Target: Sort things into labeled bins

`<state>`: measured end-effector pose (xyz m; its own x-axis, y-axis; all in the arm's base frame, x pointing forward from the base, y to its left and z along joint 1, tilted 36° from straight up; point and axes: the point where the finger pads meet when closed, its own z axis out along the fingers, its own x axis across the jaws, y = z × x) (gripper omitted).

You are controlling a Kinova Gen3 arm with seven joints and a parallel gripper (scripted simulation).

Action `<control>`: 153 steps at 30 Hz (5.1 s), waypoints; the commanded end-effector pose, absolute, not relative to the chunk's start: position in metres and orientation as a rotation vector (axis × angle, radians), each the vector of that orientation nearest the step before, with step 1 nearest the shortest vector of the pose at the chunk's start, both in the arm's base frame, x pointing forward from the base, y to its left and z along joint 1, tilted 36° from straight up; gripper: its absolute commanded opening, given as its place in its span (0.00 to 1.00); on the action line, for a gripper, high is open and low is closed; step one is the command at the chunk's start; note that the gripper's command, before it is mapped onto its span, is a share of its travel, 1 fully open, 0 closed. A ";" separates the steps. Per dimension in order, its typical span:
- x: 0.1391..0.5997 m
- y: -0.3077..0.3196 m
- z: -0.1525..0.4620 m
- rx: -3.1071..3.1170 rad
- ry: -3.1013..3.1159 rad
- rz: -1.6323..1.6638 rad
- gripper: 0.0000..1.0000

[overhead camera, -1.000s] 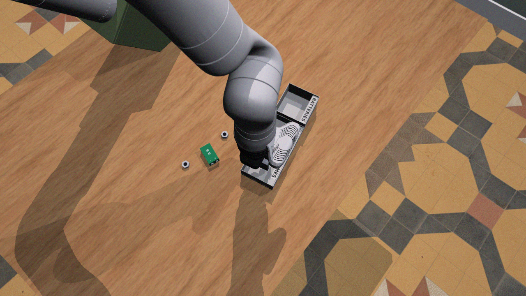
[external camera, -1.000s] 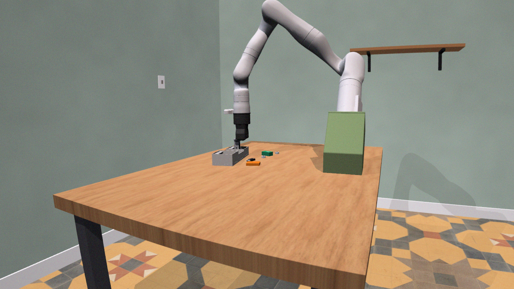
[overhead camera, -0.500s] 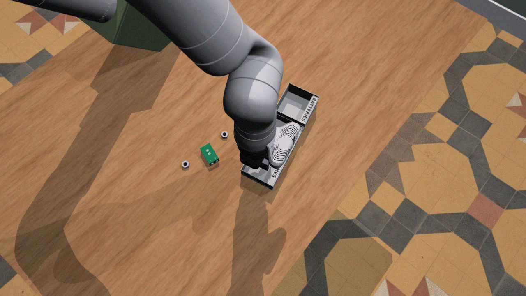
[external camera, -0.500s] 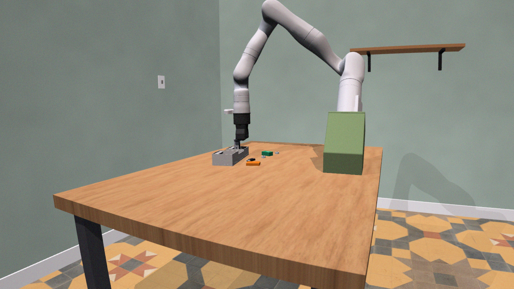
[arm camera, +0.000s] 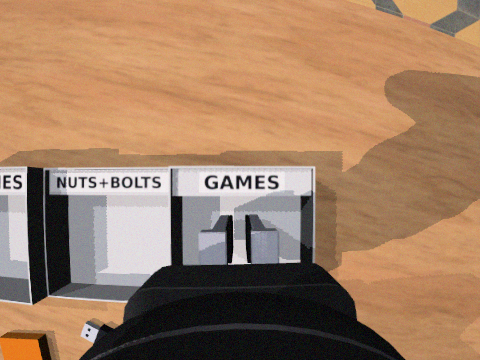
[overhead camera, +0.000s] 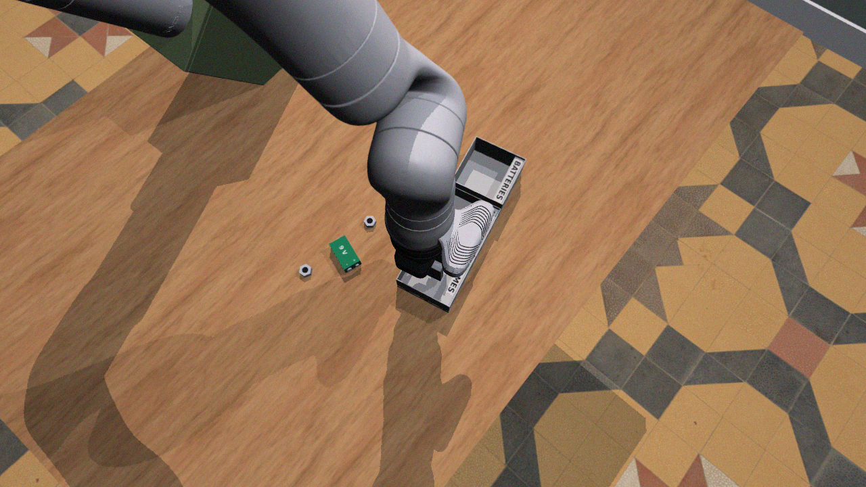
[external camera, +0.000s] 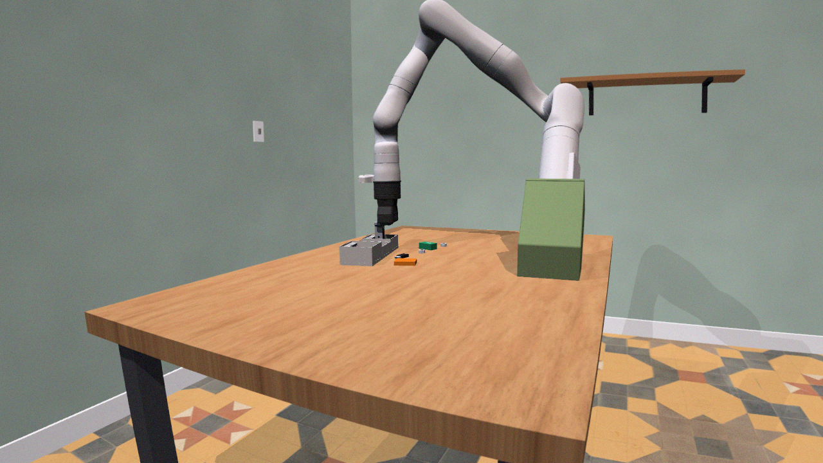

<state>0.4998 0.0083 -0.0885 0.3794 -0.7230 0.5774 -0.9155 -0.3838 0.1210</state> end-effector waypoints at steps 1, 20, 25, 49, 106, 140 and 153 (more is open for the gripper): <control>0.500 0.009 -0.088 2.223 -1.416 0.616 0.31; 0.498 0.020 -0.073 2.223 -1.415 0.616 0.31; 0.497 0.022 -0.070 2.223 -1.415 0.616 0.31; 0.485 0.058 -0.052 2.223 -1.416 0.616 0.31; 0.470 0.071 -0.137 2.223 -1.416 0.616 0.31; 0.470 0.071 -0.137 2.223 -1.416 0.616 0.31; 0.468 0.077 -0.128 2.223 -1.416 0.616 0.31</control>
